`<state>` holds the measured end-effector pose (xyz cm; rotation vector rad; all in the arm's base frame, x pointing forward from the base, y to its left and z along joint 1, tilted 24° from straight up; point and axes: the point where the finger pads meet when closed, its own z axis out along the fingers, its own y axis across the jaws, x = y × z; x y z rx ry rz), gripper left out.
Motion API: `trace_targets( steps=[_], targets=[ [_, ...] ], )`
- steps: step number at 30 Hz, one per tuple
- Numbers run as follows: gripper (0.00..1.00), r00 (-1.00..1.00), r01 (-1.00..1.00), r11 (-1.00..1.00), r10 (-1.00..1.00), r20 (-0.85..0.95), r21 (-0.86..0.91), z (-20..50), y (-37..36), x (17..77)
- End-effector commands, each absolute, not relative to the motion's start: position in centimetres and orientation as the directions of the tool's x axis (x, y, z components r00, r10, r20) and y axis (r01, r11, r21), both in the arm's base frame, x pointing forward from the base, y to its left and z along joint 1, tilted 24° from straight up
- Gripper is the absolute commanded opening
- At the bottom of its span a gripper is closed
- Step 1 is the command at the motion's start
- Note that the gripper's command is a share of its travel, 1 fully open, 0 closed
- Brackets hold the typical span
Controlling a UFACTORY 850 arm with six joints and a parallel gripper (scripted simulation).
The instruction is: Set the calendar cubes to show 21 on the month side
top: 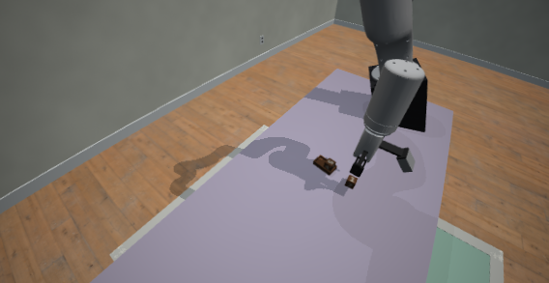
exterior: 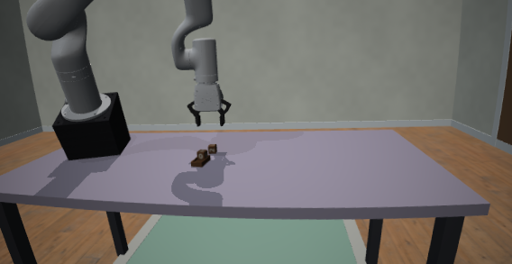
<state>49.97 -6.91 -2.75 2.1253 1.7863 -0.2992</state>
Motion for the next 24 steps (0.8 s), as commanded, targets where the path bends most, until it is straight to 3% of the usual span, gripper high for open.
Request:
trace_targets(
  steps=[1,13,24],
  targets=[
    [1.00,0.351,0.934,-0.299,0.869,-0.348,0.196,-2.82,-6.94,50.04],
    [1.00,0.604,0.794,-0.536,0.747,-0.277,0.287,-3.03,-7.02,50.06],
    [1.00,0.853,0.517,-0.772,0.498,-0.153,0.369,-3.29,-7.14,50.07]
  ],
)
